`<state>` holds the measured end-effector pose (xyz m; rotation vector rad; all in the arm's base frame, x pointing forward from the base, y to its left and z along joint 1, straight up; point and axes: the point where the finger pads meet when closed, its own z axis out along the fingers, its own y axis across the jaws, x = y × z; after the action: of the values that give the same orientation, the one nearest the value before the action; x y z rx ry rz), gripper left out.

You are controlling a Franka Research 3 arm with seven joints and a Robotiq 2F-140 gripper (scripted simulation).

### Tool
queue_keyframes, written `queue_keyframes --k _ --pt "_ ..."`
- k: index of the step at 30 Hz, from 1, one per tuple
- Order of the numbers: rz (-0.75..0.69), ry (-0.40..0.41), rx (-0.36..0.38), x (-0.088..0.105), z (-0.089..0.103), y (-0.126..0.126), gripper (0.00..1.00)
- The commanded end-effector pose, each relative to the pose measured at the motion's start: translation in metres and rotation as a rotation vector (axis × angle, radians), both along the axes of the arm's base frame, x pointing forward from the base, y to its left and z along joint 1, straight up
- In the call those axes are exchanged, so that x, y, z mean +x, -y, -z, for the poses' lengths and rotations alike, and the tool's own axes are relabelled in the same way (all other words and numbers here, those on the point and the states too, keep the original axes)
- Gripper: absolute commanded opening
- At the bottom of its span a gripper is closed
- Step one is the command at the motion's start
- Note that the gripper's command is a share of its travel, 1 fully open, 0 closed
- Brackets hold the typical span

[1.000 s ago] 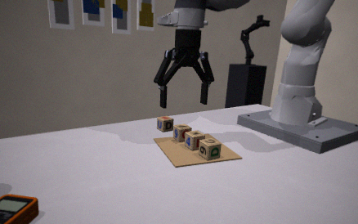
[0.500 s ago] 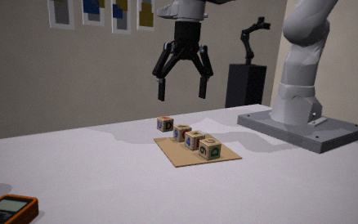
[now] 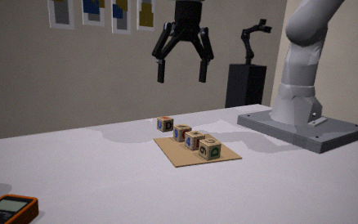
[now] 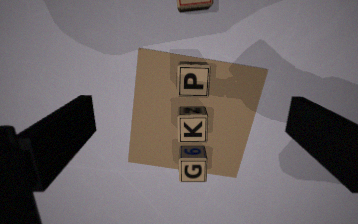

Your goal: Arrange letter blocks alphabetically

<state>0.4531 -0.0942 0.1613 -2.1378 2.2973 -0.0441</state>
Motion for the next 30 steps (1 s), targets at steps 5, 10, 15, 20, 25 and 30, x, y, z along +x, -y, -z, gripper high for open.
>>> queue_keyframes --k 5,10,15,20,25,30 --pt "-0.023 -0.02 0.015 -0.0074 -0.0013 -0.0046 1.0" --pt "-0.023 -0.02 0.015 -0.0074 -0.0013 -0.0046 1.0" --pt "-0.023 -0.02 0.015 -0.0074 -0.0013 -0.0046 1.0" --pt "-0.023 -0.02 0.015 -0.0074 -0.0013 -0.0046 1.0" --pt "-0.023 -0.02 0.015 -0.0074 -0.0013 -0.0046 1.0" --pt "-0.023 -0.02 0.015 -0.0074 -0.0013 -0.0046 1.0"
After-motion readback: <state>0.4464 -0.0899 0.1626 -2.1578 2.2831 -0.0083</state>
